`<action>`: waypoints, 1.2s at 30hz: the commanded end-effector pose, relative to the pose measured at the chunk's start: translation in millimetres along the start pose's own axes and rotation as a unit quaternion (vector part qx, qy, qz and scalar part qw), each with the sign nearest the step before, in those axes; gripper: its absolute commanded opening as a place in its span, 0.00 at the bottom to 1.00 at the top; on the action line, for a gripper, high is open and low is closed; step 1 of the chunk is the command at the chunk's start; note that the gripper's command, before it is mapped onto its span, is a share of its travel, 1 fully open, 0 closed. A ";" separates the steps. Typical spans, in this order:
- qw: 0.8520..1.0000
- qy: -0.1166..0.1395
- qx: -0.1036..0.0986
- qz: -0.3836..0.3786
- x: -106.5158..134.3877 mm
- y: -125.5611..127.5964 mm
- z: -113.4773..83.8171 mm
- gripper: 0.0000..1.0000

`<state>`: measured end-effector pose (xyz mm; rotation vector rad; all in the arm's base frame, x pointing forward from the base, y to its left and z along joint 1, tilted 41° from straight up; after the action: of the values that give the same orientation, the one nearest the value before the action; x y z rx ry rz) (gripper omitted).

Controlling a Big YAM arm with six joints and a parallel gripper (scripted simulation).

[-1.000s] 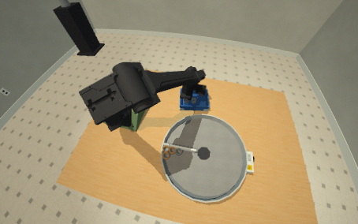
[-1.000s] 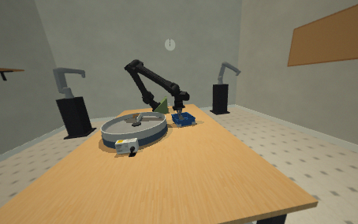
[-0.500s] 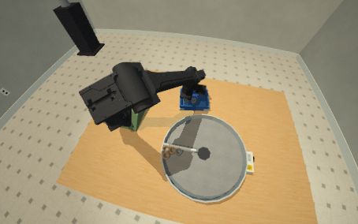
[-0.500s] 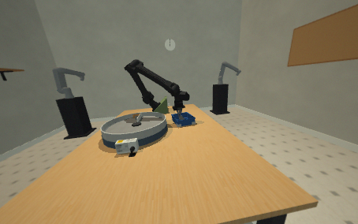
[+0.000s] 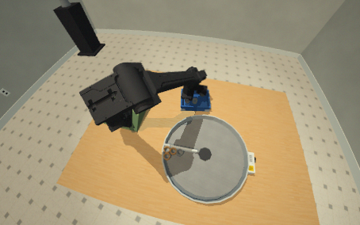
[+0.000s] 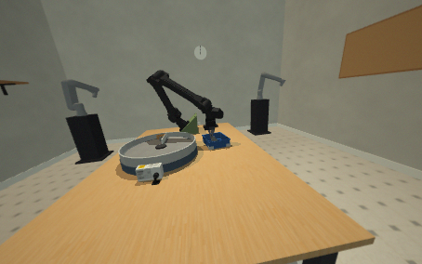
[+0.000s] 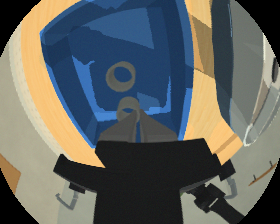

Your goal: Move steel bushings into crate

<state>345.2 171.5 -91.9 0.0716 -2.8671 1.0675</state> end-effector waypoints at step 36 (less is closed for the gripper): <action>1.000 -0.012 -0.007 0.000 -10.9 3.1 -9.9 0.00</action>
<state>345.2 171.5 -91.9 0.0716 -2.8671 1.0675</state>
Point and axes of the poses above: the point where the finger pads meet when closed, its own z axis out along the fingers, its own y axis across the jaws, x = y × z, the point moved 9 cm from there along -z, back along the fingers, and after that the axes turned 7 degrees about -z, right-handed, at the moved point
